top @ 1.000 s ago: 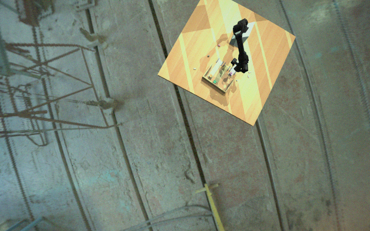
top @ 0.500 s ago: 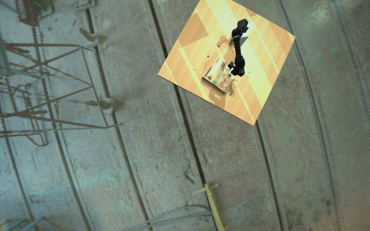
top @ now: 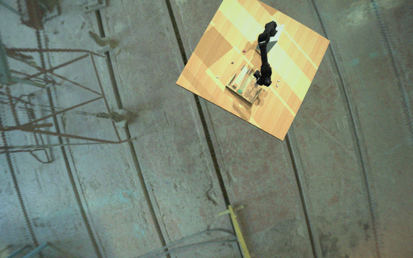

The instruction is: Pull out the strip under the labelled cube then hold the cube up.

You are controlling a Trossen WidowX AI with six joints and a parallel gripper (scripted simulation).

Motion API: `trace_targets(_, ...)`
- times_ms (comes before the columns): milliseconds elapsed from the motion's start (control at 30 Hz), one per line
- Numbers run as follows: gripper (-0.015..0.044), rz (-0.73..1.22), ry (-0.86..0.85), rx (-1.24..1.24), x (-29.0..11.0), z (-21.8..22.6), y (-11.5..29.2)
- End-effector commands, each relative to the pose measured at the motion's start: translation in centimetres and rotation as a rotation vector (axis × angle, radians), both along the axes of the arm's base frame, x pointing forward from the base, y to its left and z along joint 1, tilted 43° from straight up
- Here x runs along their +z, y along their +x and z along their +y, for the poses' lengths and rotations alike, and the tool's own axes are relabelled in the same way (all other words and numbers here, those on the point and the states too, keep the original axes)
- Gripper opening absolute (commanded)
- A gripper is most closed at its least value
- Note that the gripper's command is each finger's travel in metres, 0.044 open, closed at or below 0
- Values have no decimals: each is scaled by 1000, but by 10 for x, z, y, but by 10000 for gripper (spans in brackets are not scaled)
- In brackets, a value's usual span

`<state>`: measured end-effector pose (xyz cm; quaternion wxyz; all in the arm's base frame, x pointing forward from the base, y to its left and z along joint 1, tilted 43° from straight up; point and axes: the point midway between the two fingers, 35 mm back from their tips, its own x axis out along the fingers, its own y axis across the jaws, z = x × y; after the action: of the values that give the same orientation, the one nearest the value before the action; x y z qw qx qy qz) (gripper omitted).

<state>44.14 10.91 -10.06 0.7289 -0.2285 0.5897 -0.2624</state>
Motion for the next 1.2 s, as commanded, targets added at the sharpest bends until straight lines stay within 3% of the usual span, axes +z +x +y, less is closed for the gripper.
trace_targets(0, 250, 12, -11, -1, -10, -9, -1)
trace_targets(900, 250, 12, -13, -1, -30, -29, 3)
trace_targets(1033, 145, 7, -6, -3, -28, -27, 4)
trace_targets(1167, 118, 7, -6, -3, -28, -27, 4)
